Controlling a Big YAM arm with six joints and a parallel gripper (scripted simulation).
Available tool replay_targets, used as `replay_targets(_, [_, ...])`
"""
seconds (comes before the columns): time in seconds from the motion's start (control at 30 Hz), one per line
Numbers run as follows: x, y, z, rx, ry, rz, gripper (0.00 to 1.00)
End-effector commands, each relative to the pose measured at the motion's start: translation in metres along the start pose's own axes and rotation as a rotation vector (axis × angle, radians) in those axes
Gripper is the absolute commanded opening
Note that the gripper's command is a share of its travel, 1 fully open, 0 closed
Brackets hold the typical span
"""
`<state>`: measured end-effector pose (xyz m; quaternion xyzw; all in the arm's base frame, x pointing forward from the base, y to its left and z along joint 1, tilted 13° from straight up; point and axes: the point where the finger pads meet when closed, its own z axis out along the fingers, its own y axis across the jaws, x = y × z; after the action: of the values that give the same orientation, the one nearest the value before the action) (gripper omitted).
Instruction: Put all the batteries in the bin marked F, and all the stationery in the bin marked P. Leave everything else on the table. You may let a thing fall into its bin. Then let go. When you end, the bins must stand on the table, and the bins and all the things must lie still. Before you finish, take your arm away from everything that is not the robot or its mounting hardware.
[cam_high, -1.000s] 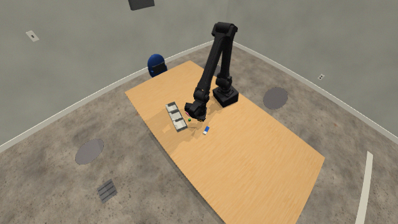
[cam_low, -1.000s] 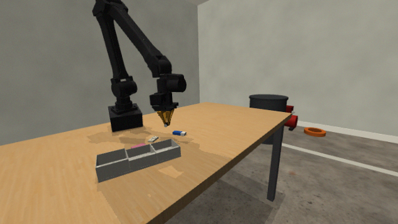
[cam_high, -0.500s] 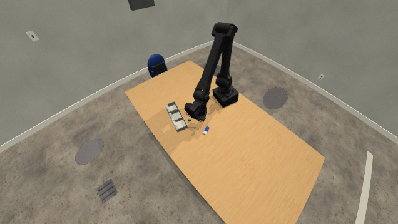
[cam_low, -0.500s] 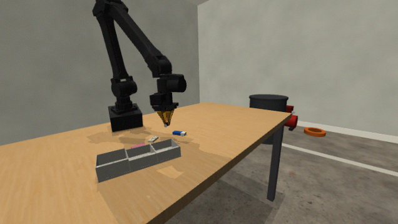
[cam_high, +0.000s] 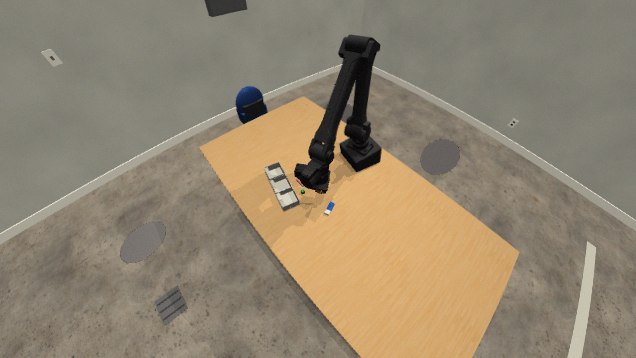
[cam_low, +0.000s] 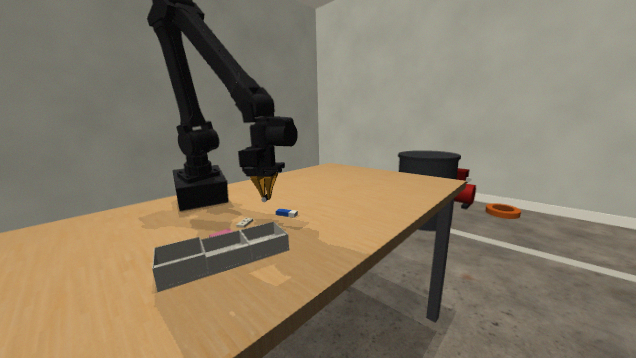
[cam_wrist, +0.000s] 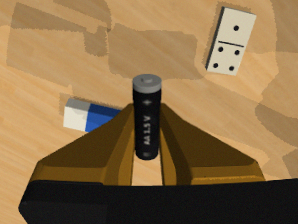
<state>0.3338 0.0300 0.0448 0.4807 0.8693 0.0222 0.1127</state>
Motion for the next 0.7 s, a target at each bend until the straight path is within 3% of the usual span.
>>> replay_targets(0.0, [-0.031,0.013,-0.016,-0.039,-0.027,0.007,0.08])
replay_targets(0.67, [-0.134,-0.034,-0.012,-0.018,-0.027,0.003,0.08])
